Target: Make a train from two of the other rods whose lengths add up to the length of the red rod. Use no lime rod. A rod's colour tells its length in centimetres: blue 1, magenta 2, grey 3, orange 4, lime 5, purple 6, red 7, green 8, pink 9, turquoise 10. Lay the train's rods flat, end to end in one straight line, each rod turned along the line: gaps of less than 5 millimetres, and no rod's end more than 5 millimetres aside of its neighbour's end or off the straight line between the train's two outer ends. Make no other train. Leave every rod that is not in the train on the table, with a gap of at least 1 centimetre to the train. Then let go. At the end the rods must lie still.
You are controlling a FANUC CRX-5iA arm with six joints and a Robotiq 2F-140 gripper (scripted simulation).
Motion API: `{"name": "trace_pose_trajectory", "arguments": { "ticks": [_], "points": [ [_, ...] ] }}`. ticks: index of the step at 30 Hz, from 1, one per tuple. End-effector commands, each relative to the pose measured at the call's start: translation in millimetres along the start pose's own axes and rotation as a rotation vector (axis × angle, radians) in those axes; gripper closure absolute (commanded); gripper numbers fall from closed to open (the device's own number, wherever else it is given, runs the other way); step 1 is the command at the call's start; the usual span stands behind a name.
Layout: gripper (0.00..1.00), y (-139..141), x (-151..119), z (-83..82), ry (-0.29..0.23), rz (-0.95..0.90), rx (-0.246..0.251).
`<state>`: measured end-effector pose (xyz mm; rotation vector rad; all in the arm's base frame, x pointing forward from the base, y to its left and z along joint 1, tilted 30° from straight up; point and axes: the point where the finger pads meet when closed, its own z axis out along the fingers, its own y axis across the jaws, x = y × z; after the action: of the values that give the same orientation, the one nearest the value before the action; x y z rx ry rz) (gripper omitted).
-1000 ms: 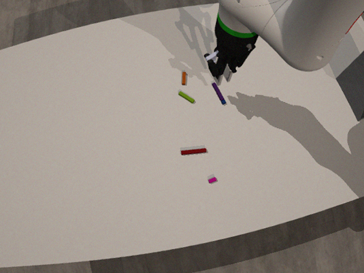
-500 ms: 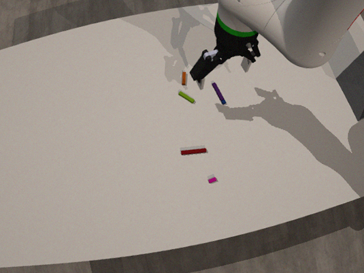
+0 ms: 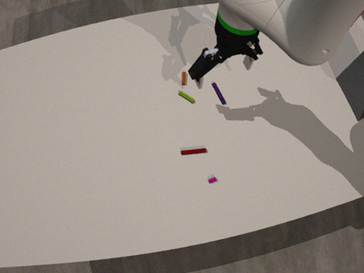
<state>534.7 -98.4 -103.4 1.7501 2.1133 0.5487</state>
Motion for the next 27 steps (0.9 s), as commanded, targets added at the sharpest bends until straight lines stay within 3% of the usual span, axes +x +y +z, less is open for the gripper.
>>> {"name": "trace_pose_trajectory", "arguments": {
  "ticks": [1, 15, 27],
  "points": [
    [0.00, 0, 0, -3.6, 0.001, 0.000, 0.001],
    [0.00, 0, 0, -61.0, 0.001, 0.000, 0.001],
    [0.00, 0, 0, -69.4, 0.001, 0.000, 0.001]
  ]
}}
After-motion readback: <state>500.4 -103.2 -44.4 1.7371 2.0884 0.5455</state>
